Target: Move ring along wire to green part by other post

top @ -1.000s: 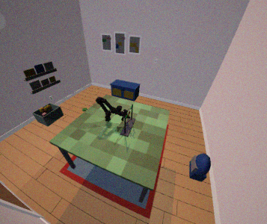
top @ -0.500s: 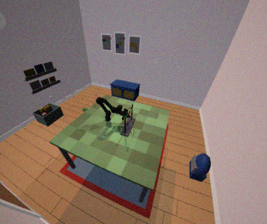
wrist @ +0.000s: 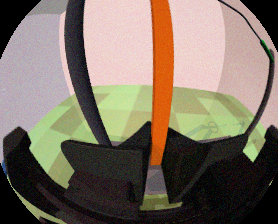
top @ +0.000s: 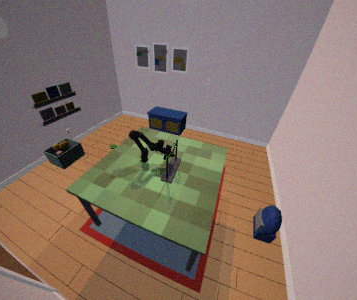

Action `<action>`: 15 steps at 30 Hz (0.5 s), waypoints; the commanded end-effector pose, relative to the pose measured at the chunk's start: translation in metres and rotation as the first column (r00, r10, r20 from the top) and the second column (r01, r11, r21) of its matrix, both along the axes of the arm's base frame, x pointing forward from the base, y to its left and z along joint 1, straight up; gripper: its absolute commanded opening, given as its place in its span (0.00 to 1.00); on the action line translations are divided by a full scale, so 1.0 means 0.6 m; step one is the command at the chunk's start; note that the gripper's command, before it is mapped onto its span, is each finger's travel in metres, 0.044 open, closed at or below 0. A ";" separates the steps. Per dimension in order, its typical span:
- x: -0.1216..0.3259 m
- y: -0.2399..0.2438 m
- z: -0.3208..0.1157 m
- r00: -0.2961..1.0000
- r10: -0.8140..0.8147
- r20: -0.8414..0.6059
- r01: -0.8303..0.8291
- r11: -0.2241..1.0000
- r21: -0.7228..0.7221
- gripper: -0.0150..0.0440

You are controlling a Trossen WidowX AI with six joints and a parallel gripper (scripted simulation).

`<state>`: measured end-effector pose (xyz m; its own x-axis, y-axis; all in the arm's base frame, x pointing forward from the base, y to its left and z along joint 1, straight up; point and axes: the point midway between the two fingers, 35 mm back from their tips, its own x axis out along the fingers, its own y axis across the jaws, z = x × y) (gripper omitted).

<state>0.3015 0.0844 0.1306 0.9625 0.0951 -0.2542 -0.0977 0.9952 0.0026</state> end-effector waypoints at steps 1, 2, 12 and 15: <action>0.001 0.004 0.000 1.000 -0.004 0.002 0.004 1.000 0.006 0.00; 0.001 0.004 -0.002 1.000 -0.004 0.002 0.004 1.000 0.006 0.00; 0.001 0.005 -0.025 1.000 -0.004 0.002 0.004 1.000 0.006 0.00; 0.001 0.005 -0.027 1.000 -0.004 0.002 0.004 1.000 0.006 0.00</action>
<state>0.3027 0.0882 0.1184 0.9634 0.0965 -0.2501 -0.0986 0.9951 0.0041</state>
